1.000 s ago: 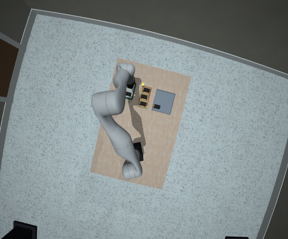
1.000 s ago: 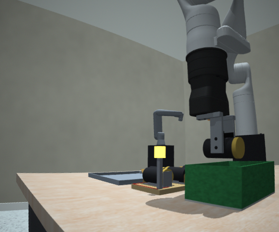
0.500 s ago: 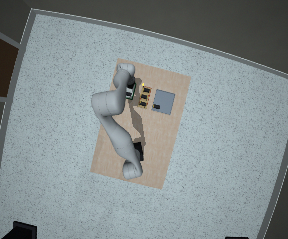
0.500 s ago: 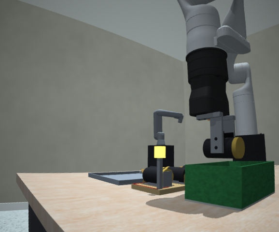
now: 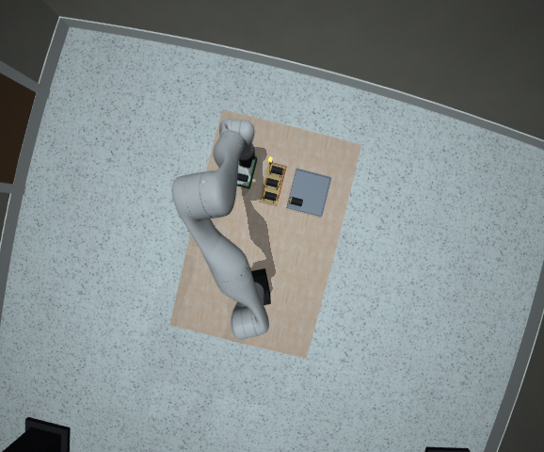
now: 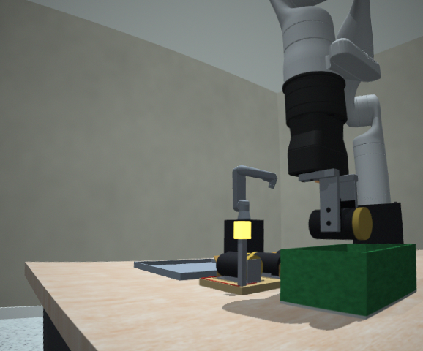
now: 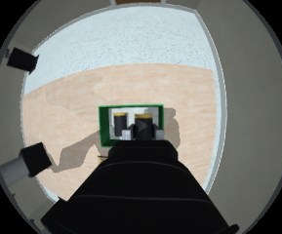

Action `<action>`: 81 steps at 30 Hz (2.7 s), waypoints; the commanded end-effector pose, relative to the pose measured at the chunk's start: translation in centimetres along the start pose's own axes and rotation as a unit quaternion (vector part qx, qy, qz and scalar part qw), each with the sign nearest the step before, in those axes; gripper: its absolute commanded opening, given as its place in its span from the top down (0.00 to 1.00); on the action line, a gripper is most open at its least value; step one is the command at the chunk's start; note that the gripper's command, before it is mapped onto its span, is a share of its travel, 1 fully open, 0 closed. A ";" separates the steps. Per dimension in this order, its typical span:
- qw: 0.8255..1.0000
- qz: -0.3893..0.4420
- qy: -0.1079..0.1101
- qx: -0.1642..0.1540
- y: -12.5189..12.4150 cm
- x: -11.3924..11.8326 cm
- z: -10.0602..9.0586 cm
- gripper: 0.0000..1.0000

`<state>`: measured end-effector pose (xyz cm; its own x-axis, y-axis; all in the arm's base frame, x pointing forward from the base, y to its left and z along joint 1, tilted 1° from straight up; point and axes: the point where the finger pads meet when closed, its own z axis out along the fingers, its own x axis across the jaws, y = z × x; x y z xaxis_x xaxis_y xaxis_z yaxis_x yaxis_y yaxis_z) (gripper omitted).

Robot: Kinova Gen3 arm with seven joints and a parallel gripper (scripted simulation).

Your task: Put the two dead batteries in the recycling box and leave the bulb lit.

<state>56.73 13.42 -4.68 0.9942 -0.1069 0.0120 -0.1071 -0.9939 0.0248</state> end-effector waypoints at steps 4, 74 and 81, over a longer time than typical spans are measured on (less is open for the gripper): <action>1.000 -0.004 0.004 0.002 -0.4 0.2 0.0 0.43; 1.000 -0.003 0.003 0.002 -0.5 0.0 0.0 0.43; 1.000 -0.004 0.002 0.002 -0.5 0.0 1.4 0.43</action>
<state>56.80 13.57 -5.41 0.9946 -0.1030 0.0156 -0.1034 -0.9943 0.0259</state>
